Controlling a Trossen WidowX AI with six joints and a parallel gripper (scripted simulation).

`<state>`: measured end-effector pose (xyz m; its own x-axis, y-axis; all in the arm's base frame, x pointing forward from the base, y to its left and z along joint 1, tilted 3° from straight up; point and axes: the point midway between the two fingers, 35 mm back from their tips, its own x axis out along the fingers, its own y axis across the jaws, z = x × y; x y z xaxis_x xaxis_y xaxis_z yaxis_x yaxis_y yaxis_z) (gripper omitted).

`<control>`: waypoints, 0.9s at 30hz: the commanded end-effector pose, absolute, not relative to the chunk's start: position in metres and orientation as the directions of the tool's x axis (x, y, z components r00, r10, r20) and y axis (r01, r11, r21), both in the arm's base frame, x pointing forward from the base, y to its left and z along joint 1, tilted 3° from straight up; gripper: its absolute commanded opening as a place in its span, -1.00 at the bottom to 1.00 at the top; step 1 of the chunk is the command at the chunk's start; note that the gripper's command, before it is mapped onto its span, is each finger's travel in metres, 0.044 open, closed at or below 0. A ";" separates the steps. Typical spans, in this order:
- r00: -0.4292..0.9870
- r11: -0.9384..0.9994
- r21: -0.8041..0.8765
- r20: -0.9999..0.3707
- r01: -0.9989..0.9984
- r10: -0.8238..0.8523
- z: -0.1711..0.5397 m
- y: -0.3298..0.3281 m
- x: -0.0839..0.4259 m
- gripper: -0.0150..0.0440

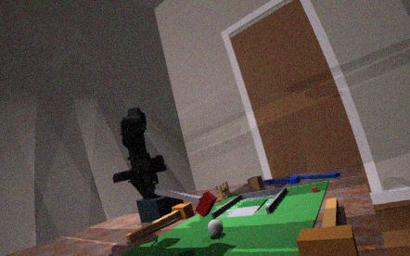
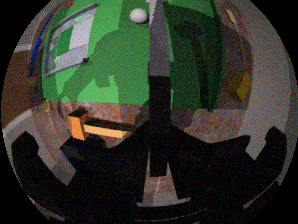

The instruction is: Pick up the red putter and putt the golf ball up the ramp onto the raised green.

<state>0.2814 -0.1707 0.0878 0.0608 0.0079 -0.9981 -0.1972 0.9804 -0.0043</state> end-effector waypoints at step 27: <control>0.067 0.988 -0.014 -0.998 -0.152 -0.003 0.039 -0.182 0.284 -0.49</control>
<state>0.2849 -0.1828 0.0460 0.0698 -0.0056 -0.9975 -0.1552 0.9877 -0.0164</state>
